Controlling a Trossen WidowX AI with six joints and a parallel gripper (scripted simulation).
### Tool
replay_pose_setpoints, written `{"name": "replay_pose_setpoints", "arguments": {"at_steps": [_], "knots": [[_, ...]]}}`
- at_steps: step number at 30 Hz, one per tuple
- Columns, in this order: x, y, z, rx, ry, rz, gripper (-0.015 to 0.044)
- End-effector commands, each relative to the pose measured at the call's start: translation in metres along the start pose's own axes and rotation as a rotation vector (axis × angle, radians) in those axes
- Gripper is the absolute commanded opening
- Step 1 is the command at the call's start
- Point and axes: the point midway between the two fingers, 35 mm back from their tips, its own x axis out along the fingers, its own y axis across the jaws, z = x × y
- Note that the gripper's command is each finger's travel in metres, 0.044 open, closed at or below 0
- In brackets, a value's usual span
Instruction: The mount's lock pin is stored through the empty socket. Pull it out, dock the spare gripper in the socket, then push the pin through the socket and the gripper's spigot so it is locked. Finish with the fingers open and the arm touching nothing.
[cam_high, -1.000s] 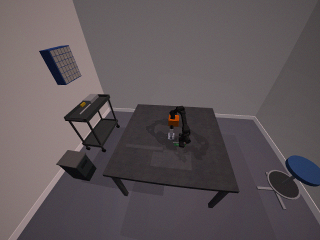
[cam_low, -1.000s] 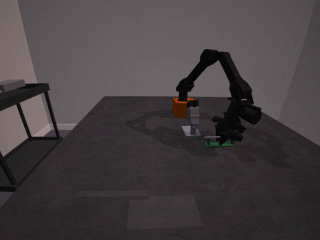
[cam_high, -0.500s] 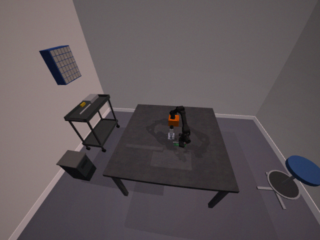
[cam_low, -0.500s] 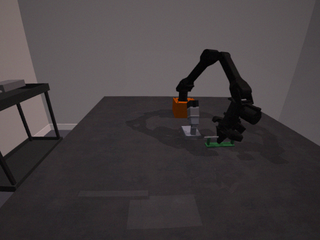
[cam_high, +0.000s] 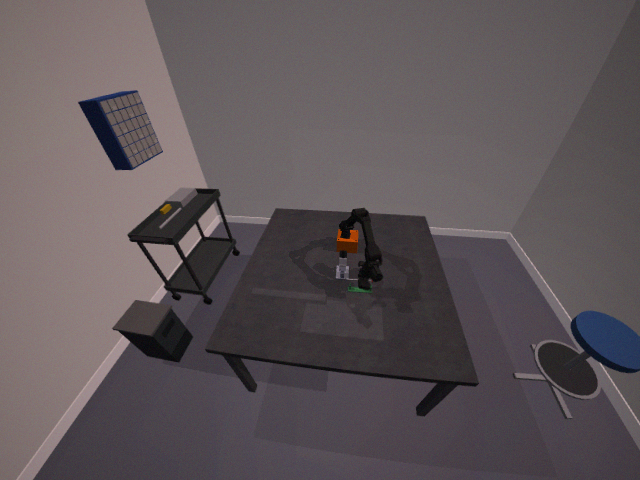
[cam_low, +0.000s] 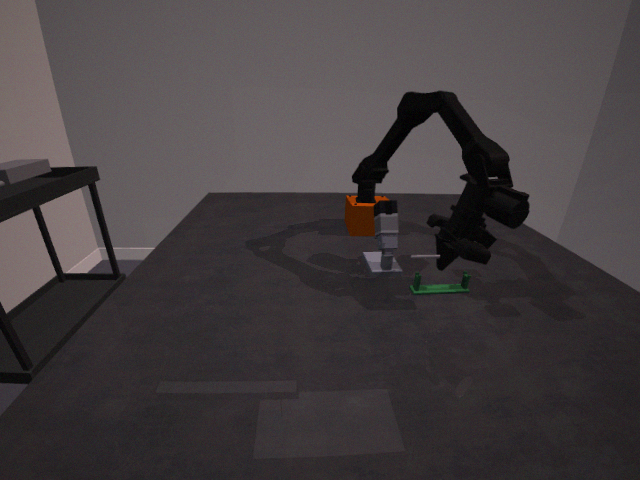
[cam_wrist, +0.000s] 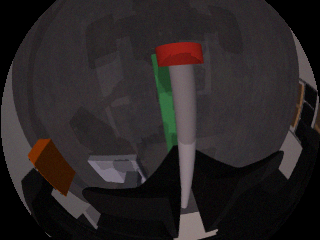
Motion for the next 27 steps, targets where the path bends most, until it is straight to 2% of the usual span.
{"name": "replay_pose_setpoints", "arguments": {"at_steps": [1, 17, 27], "knots": [[-0.018, -0.002, -0.005, 0.001, -0.001, -0.013, 0.0], [-0.017, 0.0, -0.004, 0.003, -0.002, -0.004, 0.0006], [-0.027, 0.026, -0.001, -0.001, -0.004, -0.003, 0.0]]}}
